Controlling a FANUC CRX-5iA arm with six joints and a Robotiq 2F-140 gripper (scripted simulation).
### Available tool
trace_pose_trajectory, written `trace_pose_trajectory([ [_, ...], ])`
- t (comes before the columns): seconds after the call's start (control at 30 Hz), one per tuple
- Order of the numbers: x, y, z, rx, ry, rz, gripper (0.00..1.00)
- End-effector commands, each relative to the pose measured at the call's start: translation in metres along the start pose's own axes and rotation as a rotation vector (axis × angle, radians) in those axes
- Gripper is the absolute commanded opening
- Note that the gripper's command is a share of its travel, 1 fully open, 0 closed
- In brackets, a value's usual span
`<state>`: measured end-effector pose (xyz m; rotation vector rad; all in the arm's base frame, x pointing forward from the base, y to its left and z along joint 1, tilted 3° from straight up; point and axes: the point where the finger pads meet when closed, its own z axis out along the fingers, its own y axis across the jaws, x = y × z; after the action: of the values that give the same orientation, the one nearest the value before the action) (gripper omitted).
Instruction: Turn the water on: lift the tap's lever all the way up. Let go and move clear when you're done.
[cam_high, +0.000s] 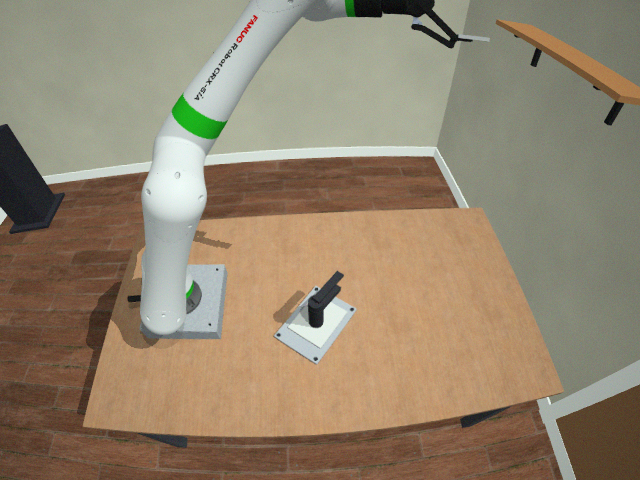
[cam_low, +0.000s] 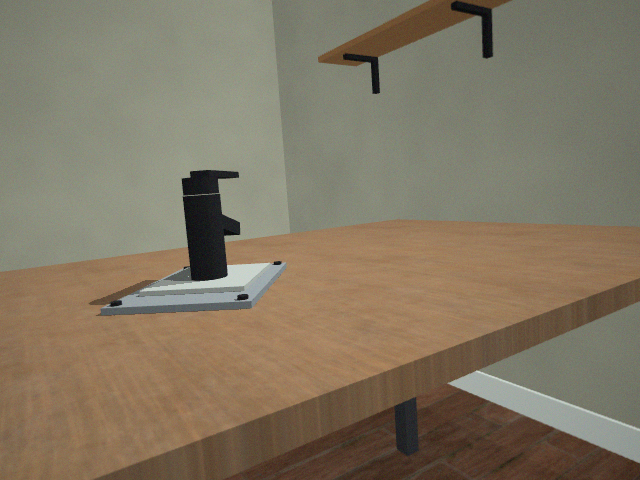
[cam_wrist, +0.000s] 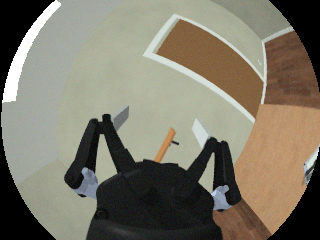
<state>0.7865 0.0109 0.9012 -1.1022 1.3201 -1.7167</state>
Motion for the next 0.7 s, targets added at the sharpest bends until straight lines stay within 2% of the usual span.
trace_pose_trajectory([
  [0.0,0.0,0.0,0.0,0.0,0.0,0.0,1.0],
  [0.57,0.0,0.0,0.0,0.0,0.0,0.0,1.0],
  [0.67,-0.001,0.021,0.005,-0.041,-0.004,0.005,1.0],
])
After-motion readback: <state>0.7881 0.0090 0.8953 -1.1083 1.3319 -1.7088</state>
